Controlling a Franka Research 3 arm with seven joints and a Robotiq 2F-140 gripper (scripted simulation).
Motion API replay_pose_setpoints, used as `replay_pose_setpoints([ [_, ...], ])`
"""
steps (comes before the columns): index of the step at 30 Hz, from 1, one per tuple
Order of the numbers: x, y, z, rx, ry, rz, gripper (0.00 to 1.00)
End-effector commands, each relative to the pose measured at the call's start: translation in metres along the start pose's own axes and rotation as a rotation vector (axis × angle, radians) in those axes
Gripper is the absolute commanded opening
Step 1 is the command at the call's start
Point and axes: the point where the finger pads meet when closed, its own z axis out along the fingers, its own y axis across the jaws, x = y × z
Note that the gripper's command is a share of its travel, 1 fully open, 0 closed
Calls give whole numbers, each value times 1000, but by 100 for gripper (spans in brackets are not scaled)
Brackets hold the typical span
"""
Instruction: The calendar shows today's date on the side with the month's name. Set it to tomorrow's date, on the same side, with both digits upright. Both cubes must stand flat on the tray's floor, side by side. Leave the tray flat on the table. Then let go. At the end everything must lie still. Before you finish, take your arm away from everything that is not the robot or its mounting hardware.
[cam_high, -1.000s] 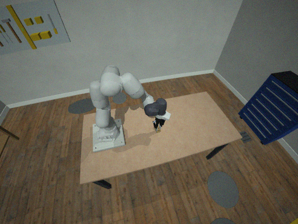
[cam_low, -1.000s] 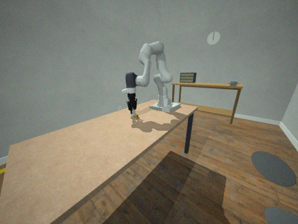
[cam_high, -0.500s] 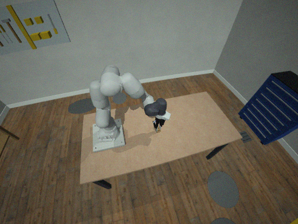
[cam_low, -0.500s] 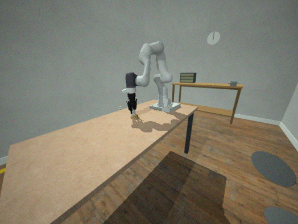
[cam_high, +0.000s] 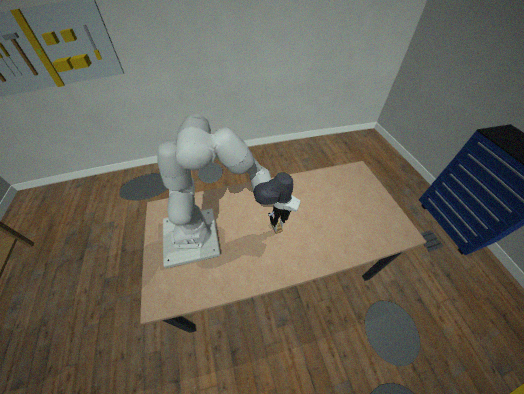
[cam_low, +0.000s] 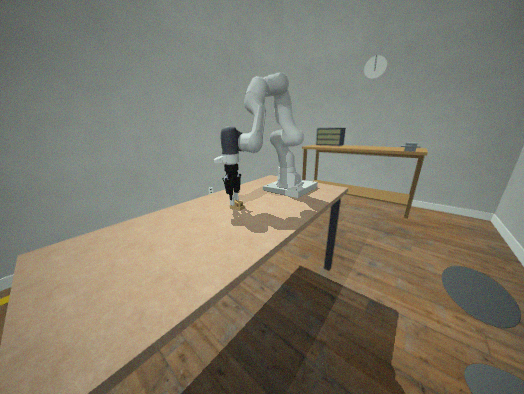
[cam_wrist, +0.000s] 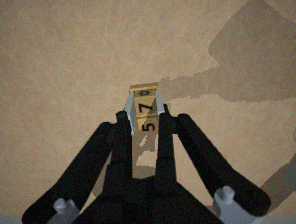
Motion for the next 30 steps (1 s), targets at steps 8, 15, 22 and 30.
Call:
replay_pose_setpoints([
  [8, 0, -1, 0, 2, 3, -1, 24],
  [15, 0, -1, 0, 2, 3, -1, 27],
  [22, 0, -1, 0, 2, 3, -1, 29],
  [30, 0, -1, -1, 2, 3, -1, 29],
])
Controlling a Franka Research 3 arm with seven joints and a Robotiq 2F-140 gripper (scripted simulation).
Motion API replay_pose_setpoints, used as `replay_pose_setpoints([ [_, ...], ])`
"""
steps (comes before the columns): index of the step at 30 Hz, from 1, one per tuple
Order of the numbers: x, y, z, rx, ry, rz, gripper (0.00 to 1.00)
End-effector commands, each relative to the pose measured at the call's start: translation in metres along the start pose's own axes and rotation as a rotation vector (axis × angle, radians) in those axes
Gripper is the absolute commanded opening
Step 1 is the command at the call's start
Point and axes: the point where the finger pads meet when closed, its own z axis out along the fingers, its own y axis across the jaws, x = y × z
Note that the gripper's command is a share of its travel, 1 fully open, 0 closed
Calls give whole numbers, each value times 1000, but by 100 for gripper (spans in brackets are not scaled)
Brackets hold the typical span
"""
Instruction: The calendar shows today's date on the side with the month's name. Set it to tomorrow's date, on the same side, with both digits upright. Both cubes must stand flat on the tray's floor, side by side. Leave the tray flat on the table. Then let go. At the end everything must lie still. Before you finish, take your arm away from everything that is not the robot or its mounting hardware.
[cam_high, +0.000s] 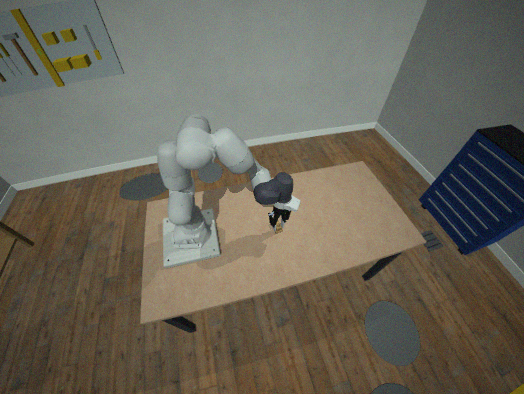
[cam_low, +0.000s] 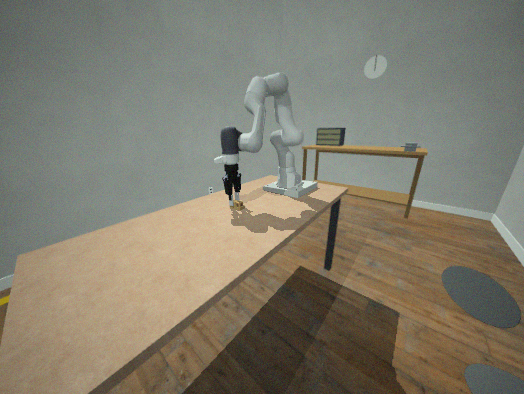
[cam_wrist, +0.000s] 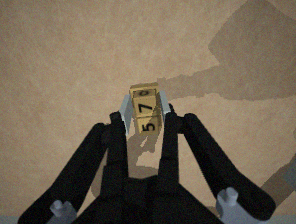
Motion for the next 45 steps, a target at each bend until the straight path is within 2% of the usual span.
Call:
replay_pose_setpoints([
  [1, 0, -1, -3, 2, 3, -1, 29],
  [6, 0, -1, -17, 2, 3, -1, 29],
  [14, 0, -1, -58, 2, 3, -1, 29],
  [16, 0, -1, -58, 2, 3, -1, 29],
  [23, 0, -1, -86, 2, 3, -1, 29],
  [28, 0, -1, -90, 2, 3, -1, 29],
  [29, 0, -1, -90, 2, 3, -1, 100],
  [45, 0, -1, -90, 2, 3, -1, 100],
])
